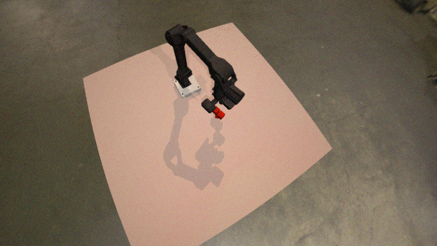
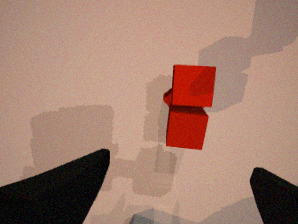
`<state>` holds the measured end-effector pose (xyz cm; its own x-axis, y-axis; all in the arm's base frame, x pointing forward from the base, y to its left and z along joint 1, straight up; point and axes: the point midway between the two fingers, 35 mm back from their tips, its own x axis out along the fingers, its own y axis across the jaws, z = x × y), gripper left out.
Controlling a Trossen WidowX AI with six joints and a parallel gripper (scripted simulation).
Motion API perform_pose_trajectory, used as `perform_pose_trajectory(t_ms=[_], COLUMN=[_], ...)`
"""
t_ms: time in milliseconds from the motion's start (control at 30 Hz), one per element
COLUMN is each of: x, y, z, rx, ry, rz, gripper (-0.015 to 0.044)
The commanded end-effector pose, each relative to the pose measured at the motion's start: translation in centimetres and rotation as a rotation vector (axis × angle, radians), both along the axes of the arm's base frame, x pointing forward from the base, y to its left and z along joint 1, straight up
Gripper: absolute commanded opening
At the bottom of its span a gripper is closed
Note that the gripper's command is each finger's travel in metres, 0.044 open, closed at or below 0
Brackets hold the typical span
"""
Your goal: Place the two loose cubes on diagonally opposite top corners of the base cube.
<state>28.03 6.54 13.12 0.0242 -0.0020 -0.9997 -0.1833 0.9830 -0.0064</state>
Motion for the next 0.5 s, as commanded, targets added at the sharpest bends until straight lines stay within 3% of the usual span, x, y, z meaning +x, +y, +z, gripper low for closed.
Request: perform_pose_trajectory(t_ms=[0, 200, 467], x=[-0.2, -2.1, -2.2], y=[3.8, 11.2, 11.4], z=[0.1, 0.3, 0.3], rx=[0.004, 0.01, 0.011], ry=[0.002, 0.004, 0.004], rz=[0.01, 0.01, 0.01], gripper=[0.04, 0.04, 0.04])
